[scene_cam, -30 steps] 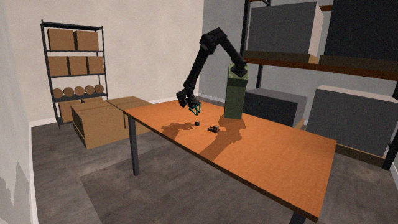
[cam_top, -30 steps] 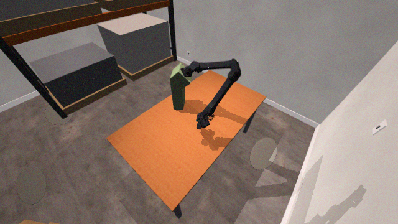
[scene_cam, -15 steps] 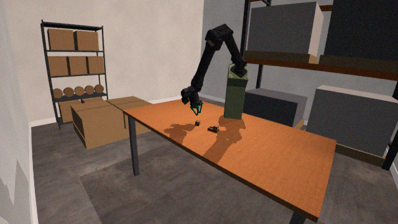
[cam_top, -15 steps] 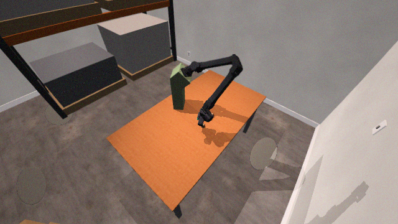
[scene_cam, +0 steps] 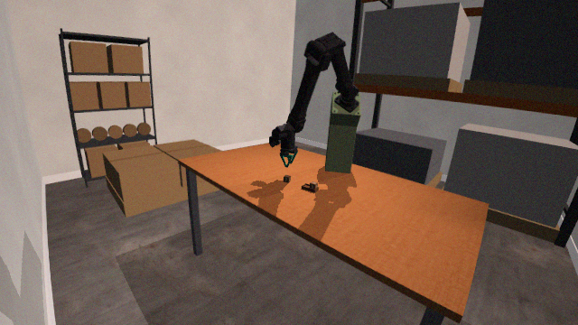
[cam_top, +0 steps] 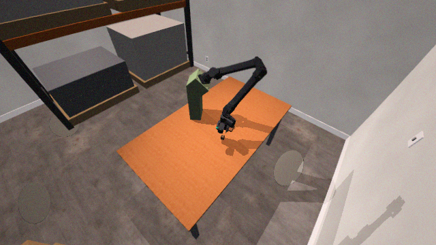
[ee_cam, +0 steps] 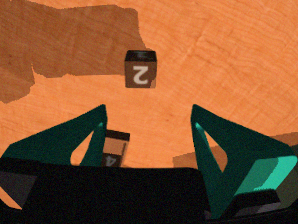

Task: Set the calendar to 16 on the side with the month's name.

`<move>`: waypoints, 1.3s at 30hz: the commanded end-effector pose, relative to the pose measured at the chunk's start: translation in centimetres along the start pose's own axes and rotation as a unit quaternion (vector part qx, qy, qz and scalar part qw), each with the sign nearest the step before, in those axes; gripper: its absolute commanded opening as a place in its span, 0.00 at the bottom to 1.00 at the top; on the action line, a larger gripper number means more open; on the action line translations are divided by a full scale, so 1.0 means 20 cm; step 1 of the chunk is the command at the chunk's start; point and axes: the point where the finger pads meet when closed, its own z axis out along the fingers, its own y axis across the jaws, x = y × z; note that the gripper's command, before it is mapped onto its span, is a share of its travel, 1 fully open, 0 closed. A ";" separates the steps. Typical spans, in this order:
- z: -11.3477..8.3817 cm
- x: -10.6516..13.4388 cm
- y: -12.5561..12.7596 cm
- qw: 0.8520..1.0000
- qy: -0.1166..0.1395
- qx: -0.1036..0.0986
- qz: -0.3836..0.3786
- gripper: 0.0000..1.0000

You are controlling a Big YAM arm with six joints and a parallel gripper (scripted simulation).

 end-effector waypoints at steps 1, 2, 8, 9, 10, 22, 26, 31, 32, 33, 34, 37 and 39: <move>0.03 0.05 -0.02 1.000 -0.005 -0.001 0.027 0.66; 0.04 0.02 0.02 1.000 -0.008 -0.007 0.022 1.00; 0.03 0.03 0.02 1.000 -0.006 -0.006 0.024 1.00; 0.03 0.03 0.01 1.000 -0.006 -0.005 0.025 1.00; 0.03 0.03 0.01 1.000 -0.006 -0.005 0.025 1.00; 0.03 0.03 0.01 1.000 -0.006 -0.005 0.023 1.00; 0.02 0.02 0.02 1.000 -0.007 -0.005 -0.021 1.00; 0.00 0.01 0.03 0.993 -0.009 -0.005 -0.115 1.00; 0.00 0.01 0.04 0.990 -0.011 -0.006 -0.140 1.00; 0.00 0.00 0.04 0.989 -0.011 -0.006 -0.149 1.00; -0.01 0.00 0.05 0.986 -0.012 -0.007 -0.169 1.00; -0.01 0.00 0.05 0.983 -0.013 -0.008 -0.185 1.00; -0.02 -0.01 0.06 0.974 -0.015 -0.009 -0.224 1.00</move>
